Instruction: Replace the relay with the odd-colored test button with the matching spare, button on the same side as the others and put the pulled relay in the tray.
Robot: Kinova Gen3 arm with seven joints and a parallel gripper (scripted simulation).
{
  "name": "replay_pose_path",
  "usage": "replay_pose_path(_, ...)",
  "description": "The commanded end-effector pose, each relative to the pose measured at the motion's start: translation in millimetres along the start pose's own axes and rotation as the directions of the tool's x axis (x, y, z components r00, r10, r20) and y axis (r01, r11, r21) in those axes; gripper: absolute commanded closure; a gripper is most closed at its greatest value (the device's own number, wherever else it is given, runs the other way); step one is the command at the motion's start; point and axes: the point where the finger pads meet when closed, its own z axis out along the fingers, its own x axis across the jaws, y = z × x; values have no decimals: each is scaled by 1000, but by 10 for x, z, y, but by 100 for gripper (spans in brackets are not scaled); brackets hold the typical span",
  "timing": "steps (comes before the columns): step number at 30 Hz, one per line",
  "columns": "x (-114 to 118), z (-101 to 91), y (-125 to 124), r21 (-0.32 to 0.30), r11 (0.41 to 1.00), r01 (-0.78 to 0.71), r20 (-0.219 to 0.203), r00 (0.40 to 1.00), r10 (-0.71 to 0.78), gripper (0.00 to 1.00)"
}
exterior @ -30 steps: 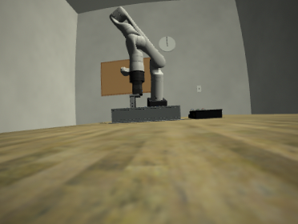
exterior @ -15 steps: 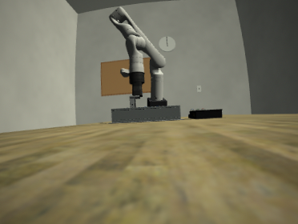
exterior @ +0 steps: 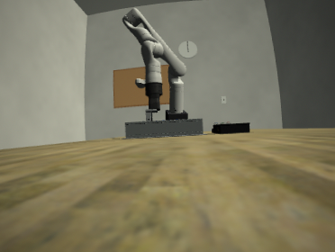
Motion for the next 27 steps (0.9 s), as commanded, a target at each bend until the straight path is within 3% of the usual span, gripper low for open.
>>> replay_pose_path(1,-1,19,12,-1,1000,2,0,1000,-2,0)
replay_pose_path(27,2,168,45,-2,1000,2,-1,1000,-2,0)
